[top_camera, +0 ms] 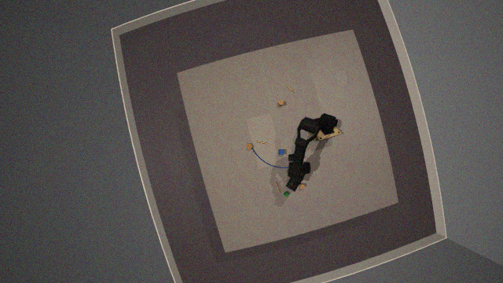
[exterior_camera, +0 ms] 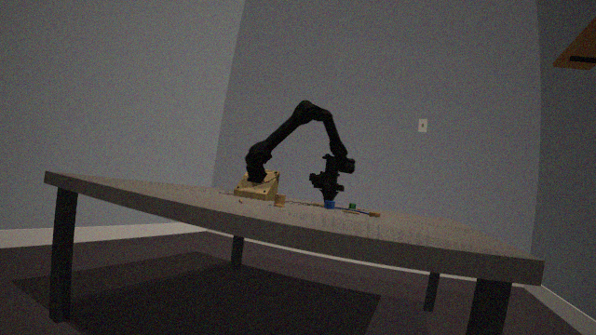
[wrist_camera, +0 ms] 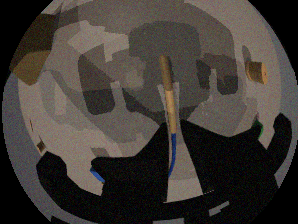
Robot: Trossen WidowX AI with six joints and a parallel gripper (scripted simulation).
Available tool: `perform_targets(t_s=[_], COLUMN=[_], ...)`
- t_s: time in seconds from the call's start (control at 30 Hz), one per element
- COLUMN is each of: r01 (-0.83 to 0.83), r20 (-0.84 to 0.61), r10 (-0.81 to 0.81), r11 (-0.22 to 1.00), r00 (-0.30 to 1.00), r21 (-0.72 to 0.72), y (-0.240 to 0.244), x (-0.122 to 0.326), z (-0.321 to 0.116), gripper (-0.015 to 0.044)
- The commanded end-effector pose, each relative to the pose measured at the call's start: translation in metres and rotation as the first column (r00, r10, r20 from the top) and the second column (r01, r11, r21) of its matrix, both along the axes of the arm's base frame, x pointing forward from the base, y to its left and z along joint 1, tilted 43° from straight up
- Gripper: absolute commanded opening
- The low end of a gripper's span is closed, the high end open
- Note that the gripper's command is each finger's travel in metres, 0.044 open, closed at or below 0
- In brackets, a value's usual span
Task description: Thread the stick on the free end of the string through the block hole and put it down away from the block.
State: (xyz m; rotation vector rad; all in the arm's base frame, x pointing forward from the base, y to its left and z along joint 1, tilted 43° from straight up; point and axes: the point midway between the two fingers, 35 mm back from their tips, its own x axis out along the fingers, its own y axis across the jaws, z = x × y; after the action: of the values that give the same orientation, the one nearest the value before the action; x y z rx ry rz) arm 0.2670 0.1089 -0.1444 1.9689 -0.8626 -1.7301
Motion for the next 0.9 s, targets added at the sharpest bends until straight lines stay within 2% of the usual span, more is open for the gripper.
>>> perform_targets(t_s=[0.0,0.87], r01=[0.0,0.0], r20=[0.0,0.0], r10=[0.0,0.0], r11=[1.0,1.0], r00=[1.0,1.0], r21=[0.0,0.002], y=[0.0,0.016], x=[0.0,0.0], z=[0.0,0.016], gripper=[0.0,0.0])
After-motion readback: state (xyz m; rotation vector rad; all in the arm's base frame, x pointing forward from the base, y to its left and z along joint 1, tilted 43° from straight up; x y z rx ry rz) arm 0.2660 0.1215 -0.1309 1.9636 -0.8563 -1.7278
